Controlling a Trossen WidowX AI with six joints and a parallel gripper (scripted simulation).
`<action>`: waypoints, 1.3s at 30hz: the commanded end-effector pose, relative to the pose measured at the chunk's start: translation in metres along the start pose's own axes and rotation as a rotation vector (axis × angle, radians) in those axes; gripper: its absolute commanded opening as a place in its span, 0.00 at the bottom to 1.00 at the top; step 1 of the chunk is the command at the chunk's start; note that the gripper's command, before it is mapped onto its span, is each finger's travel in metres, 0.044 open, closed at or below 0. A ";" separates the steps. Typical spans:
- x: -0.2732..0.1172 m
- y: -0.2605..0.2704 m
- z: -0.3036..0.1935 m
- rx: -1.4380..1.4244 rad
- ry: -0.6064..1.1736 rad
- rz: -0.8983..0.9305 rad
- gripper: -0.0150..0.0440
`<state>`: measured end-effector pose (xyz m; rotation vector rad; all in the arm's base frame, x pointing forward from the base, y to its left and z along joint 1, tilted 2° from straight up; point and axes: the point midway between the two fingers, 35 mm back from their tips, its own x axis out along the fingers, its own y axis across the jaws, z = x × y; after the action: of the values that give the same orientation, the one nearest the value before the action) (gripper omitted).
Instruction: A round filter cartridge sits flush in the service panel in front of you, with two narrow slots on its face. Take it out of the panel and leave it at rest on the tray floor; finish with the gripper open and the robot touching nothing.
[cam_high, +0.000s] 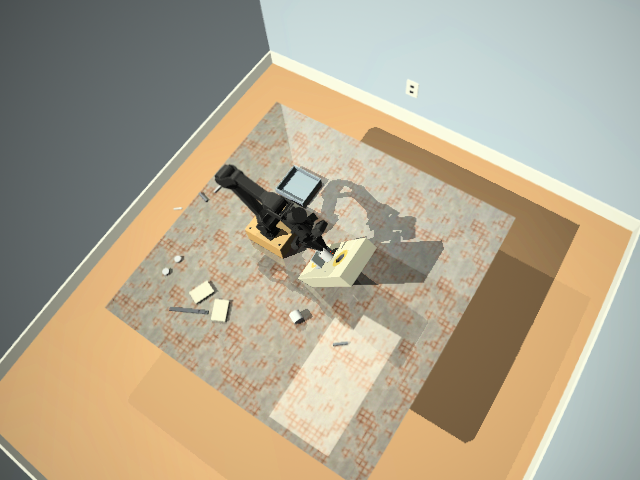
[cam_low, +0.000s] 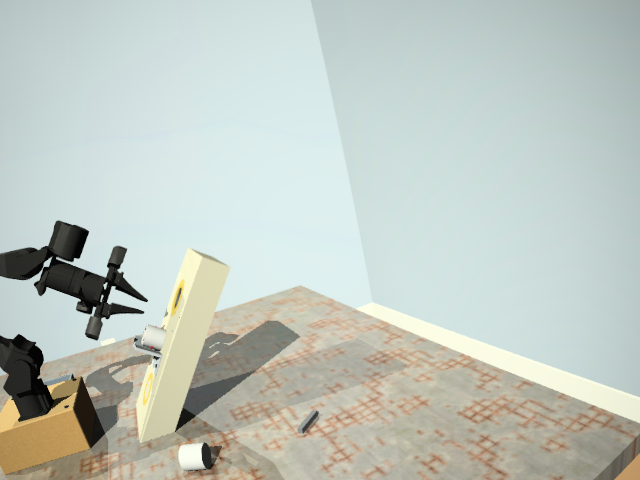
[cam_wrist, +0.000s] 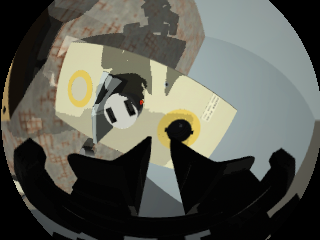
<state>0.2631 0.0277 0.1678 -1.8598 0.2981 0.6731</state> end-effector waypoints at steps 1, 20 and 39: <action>-0.004 -0.035 -0.013 0.006 0.004 -0.007 0.43; -0.040 -0.074 -0.025 0.335 -0.011 0.050 0.77; -0.008 0.021 0.015 1.869 0.282 0.406 0.77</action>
<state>0.2639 0.0334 0.2089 -0.7648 0.7308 0.4549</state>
